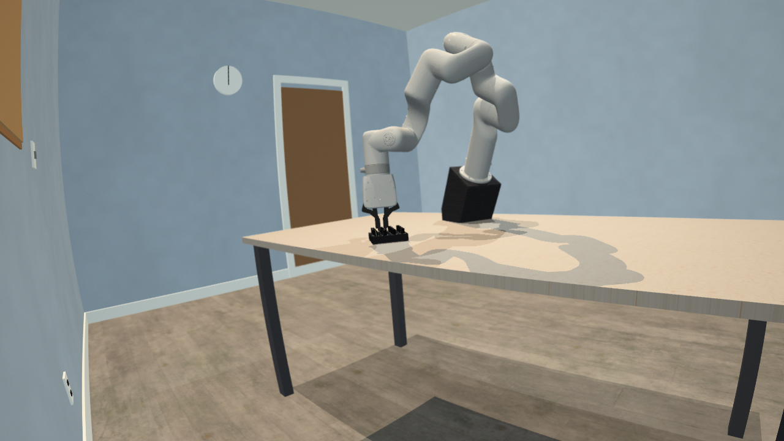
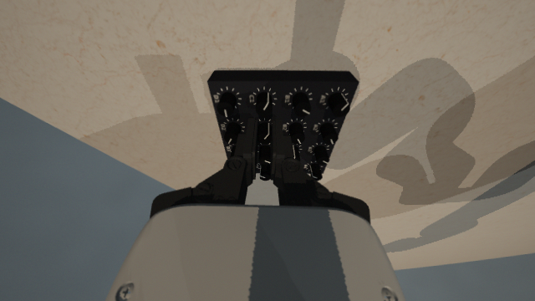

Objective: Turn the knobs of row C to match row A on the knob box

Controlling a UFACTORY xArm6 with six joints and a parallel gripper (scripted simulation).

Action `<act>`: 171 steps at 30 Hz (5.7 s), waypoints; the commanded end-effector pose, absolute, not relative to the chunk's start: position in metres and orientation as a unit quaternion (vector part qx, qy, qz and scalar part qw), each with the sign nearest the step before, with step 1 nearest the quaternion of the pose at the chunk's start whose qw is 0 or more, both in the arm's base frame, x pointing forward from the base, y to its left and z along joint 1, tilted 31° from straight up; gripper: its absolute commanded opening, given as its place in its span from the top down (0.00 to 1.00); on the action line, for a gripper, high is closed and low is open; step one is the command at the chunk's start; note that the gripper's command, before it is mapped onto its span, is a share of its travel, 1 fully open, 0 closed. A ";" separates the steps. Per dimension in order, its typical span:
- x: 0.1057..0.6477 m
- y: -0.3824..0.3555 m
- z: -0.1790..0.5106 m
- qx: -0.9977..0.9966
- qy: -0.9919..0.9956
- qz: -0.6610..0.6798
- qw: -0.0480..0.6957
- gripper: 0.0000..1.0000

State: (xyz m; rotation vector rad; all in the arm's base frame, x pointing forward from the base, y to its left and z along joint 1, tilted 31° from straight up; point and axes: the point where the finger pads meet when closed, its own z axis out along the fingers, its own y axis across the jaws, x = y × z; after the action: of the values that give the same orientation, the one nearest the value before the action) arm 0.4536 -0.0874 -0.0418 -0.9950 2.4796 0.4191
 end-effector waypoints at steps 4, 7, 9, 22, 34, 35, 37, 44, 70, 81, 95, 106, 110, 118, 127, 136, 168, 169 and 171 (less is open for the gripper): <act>0.455 -0.088 -0.041 -0.359 0.895 0.150 0.218 0.81; 0.455 -0.088 -0.041 -0.359 0.895 0.150 0.218 0.81; 0.455 -0.088 -0.041 -0.359 0.895 0.150 0.218 0.81; 0.454 -0.089 -0.040 -0.359 0.895 0.150 0.218 0.81; 0.449 -0.097 -0.023 -0.359 0.895 0.150 0.218 0.81; 0.448 -0.098 -0.021 -0.359 0.895 0.150 0.218 0.81; 0.447 -0.100 -0.016 -0.359 0.895 0.150 0.218 0.81; 0.445 -0.103 -0.010 -0.359 0.895 0.150 0.218 0.81; 0.444 -0.105 -0.007 -0.478 0.837 0.119 0.236 0.81; 0.443 -0.107 -0.003 -0.612 0.746 0.078 0.253 0.81; 0.442 -0.109 0.002 -0.762 0.592 0.020 0.264 0.81; 0.441 -0.111 0.006 -0.852 0.451 -0.026 0.263 0.81; 0.441 -0.111 0.007 -0.867 0.423 -0.035 0.262 0.81; 0.440 -0.112 0.009 -0.901 0.345 -0.057 0.258 0.81; 0.440 -0.112 0.009 -0.901 0.345 -0.057 0.258 0.81; 0.440 -0.112 0.009 -0.901 0.345 -0.057 0.258 0.81; 0.441 -0.111 0.007 -0.901 0.343 -0.058 0.258 0.81; 0.441 -0.111 0.007 -0.902 0.342 -0.058 0.258 0.81; 0.441 -0.111 0.006 -0.902 0.341 -0.059 0.258 0.81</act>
State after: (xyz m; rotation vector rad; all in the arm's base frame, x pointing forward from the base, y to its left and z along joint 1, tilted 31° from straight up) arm 0.4397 -0.1102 0.0058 -2.4446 0.9292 -0.1536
